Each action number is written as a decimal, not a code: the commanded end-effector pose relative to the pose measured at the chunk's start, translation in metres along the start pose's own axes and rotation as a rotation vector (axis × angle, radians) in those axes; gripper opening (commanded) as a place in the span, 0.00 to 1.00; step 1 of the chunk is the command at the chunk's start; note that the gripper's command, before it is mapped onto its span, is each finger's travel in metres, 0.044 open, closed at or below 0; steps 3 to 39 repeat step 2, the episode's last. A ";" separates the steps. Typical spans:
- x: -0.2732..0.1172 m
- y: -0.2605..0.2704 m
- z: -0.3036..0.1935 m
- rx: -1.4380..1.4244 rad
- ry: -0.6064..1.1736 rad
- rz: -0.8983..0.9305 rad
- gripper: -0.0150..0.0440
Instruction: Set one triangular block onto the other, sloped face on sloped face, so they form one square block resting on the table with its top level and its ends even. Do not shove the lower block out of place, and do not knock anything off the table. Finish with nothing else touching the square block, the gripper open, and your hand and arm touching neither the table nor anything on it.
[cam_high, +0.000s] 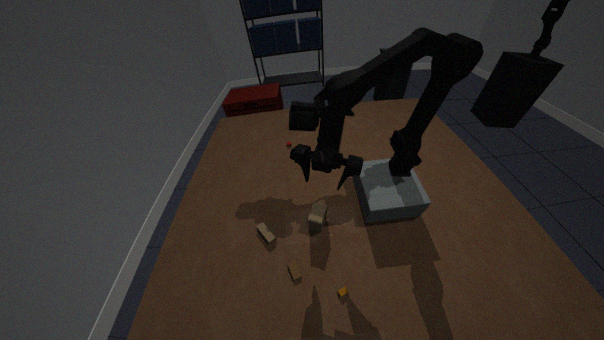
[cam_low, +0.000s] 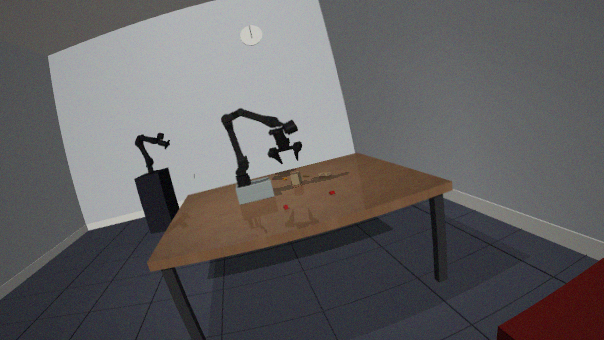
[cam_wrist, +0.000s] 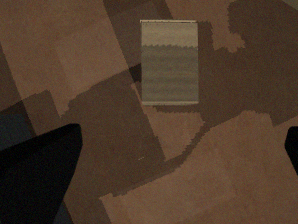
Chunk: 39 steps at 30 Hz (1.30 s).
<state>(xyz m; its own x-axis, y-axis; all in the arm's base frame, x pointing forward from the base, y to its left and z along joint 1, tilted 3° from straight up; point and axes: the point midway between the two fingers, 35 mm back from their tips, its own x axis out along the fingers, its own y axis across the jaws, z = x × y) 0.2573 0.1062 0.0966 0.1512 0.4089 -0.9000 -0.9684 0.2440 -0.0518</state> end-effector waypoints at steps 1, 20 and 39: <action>0.001 0.000 0.000 0.003 0.001 0.001 1.00; 0.001 0.000 0.000 0.003 0.001 0.001 1.00; 0.001 0.000 0.000 0.003 0.001 0.001 1.00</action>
